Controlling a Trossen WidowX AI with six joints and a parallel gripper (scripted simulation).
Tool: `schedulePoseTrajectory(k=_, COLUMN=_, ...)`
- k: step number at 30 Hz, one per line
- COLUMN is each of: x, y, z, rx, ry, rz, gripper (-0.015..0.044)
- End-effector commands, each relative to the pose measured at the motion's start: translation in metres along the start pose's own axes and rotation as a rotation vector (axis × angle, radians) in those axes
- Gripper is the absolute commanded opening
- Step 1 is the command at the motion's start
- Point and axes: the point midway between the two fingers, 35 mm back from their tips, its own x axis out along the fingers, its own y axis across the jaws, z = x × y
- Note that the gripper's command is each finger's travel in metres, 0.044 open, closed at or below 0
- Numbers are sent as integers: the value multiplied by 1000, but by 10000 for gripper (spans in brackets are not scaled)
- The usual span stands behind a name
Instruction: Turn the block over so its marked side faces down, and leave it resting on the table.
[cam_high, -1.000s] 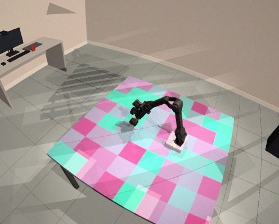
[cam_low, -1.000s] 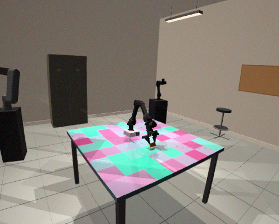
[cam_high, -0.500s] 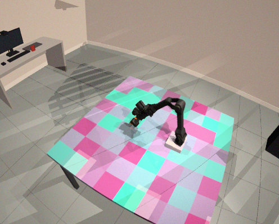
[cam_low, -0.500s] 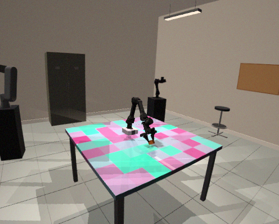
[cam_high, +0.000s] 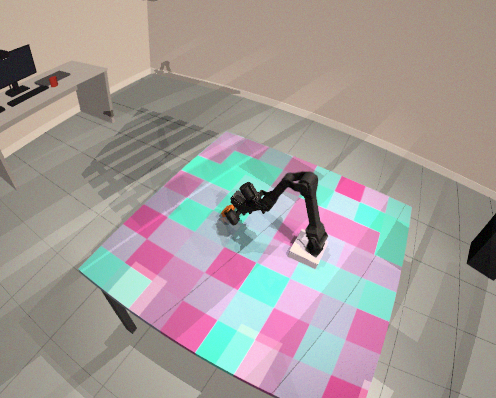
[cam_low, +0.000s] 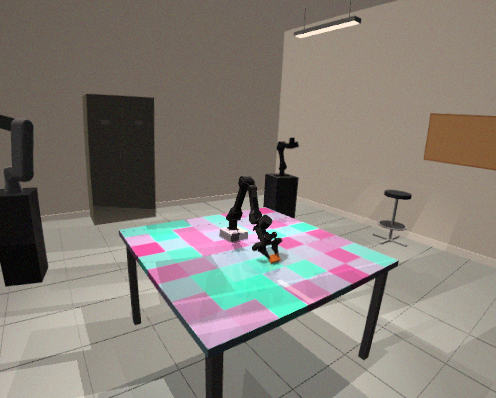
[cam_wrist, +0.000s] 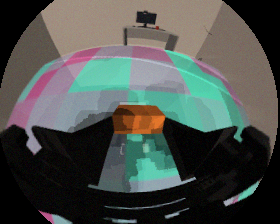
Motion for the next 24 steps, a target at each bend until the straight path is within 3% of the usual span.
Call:
schedulePoseTrajectory(k=1, x=5, y=0, z=-12, rx=5, ry=-33, rz=2, gripper=0)
schedulePoseTrajectory(k=24, x=-9, y=3, z=-27, rx=6, ry=-336, rz=5, gripper=0)
